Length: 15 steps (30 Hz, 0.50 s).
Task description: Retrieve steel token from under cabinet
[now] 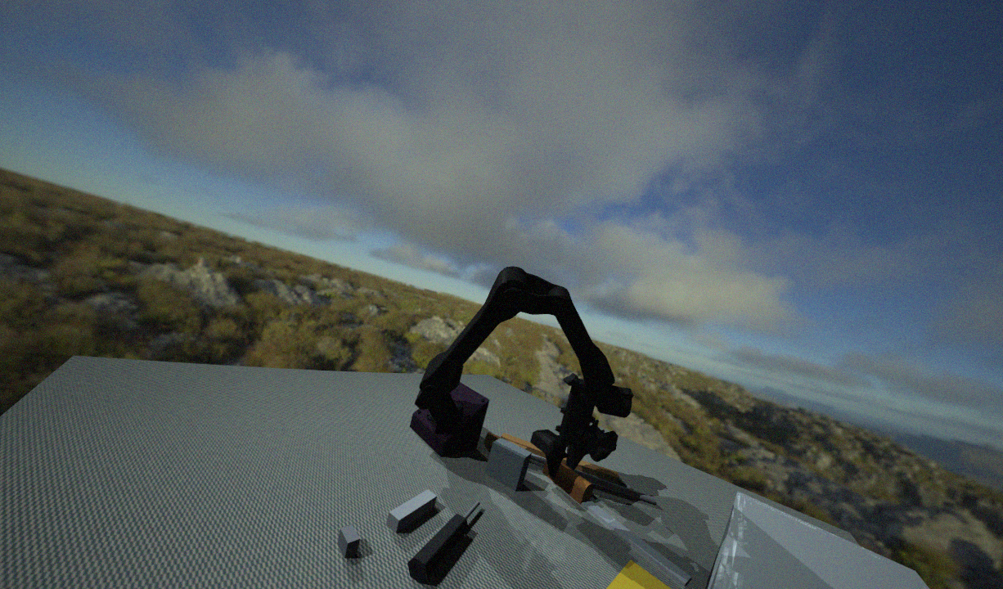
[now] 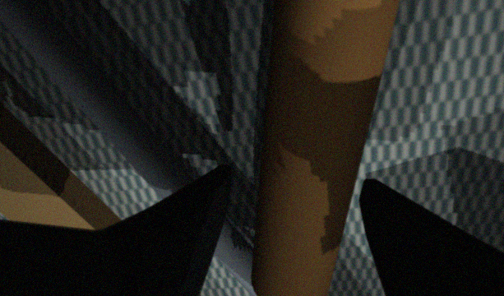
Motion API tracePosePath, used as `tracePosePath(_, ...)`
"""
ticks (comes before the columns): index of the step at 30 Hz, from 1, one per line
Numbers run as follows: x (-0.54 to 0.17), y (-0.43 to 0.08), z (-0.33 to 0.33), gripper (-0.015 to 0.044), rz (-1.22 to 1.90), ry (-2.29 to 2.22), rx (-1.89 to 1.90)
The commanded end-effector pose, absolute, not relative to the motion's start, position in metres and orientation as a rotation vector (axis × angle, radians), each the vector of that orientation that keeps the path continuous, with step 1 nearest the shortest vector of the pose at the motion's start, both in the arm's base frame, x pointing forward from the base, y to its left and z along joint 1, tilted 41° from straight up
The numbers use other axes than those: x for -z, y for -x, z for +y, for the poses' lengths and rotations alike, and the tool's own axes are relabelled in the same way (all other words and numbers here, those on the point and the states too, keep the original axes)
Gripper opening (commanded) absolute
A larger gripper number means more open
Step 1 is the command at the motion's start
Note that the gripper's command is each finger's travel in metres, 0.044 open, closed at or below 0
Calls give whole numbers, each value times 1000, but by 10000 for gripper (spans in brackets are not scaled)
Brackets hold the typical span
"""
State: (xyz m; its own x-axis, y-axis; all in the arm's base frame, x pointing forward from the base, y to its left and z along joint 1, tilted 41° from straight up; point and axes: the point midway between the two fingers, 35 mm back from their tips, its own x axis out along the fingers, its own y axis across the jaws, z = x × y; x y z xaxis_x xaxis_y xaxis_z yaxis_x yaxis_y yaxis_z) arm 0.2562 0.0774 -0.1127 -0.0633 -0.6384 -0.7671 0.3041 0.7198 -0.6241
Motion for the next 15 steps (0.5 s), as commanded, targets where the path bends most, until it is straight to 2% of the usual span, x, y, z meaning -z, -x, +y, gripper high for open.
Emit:
tracePosePath(1,114,-256,77,270,1443,291,789)
tracePosePath(15,116,-252,74,270,1445,294,787)
